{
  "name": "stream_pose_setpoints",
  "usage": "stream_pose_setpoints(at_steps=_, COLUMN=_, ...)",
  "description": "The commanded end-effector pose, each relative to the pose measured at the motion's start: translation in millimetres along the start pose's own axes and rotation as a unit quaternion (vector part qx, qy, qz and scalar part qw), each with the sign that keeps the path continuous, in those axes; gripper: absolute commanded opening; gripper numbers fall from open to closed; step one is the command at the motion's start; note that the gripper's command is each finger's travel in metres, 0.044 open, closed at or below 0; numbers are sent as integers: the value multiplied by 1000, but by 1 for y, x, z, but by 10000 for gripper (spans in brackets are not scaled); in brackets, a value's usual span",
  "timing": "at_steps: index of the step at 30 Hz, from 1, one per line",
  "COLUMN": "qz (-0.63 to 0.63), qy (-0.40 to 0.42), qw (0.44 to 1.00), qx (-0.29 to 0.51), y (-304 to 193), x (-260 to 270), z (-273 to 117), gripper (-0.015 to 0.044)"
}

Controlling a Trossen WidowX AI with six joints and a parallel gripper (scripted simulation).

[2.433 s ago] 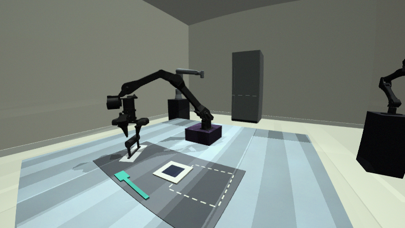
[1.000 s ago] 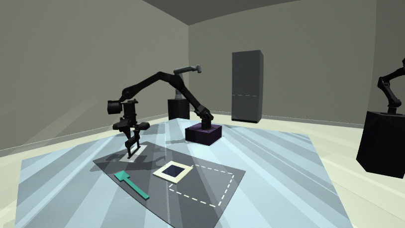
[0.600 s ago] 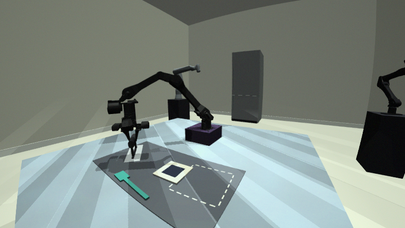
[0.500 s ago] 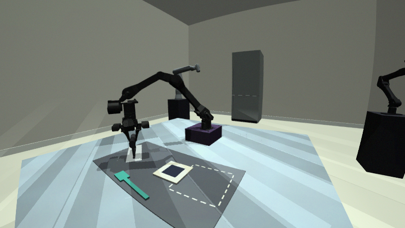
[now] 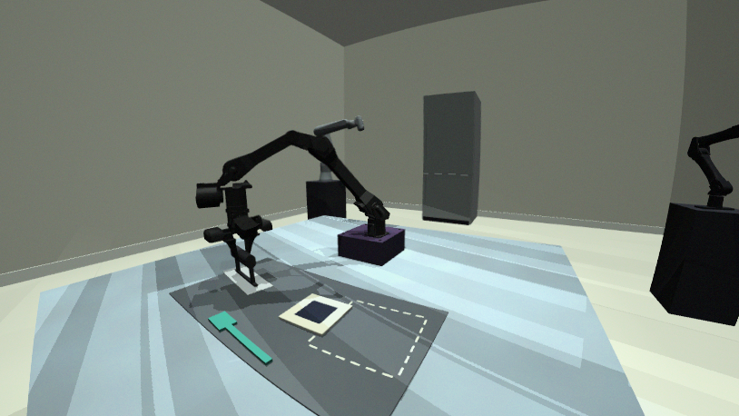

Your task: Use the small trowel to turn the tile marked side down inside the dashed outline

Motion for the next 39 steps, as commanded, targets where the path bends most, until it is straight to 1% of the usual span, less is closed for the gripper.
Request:
stream_pose_setpoints(at_steps=1, qz=-66, qy=0, qw=998, qx=0, y=0, x=0, z=0, gripper=130)
stream_pose_setpoints(at_steps=5, qz=-116, qy=0, qw=993, qx=0, y=0, x=0, z=0, gripper=130)
stream_pose_setpoints(at_steps=10, qz=-118, qy=0, qw=993, qx=0, y=0, x=0, z=0, gripper=130)
stream_pose_setpoints(at_steps=15, qz=-118, qy=0, qw=993, qx=0, y=0, x=0, z=0, gripper=261)
stream_pose_setpoints(at_steps=16, qz=-118, qy=0, qw=993, qx=0, y=0, x=0, z=0, gripper=270)
stream_pose_setpoints(at_steps=34, qz=-118, qy=0, qw=993, qx=0, y=0, x=0, z=0, gripper=270)
stream_pose_setpoints(at_steps=36, qz=-118, qy=0, qw=993, qx=0, y=0, x=0, z=-10, gripper=270)
stream_pose_setpoints(at_steps=39, qz=-118, qy=0, qw=993, qx=0, y=1, x=2, z=-42, gripper=270)
Point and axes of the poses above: the point midway between the two fingers, 35 mm back from their tips, its own z axis out along the fingers, its own x axis across the jaws, y = z × x, the point moved 6 cm from there along -z, back along the fingers, and after that the axes turned 12 degrees about z, right-handed, at the moved point
